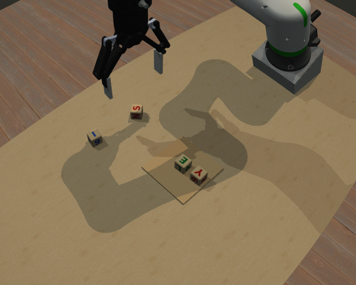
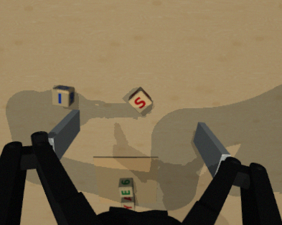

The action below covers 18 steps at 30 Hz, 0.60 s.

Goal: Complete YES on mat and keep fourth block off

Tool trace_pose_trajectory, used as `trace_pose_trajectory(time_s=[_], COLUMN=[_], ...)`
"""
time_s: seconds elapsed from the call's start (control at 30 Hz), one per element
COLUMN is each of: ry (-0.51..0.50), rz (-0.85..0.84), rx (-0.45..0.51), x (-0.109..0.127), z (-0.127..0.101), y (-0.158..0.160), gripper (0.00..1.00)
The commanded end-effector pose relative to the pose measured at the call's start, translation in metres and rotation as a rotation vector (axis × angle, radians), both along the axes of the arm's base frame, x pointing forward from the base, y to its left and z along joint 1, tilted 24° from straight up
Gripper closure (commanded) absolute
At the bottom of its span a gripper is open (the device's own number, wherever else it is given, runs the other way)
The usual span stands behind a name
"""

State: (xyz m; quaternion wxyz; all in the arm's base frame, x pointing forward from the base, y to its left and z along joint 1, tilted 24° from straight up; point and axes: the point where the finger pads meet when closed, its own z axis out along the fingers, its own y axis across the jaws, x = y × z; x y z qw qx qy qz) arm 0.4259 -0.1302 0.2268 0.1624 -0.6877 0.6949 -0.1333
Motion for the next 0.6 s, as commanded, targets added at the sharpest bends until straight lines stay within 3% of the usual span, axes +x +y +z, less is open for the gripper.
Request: trace_pose_trajectory(time_s=[0.0,0.57], ry=[0.005,0.018], rz=[-0.132,-0.507], rx=[0.045,0.214], x=[0.0007,0.0025], z=[-0.0010,-0.0048], y=[0.0000,-0.0002], gripper=[0.00,0.00])
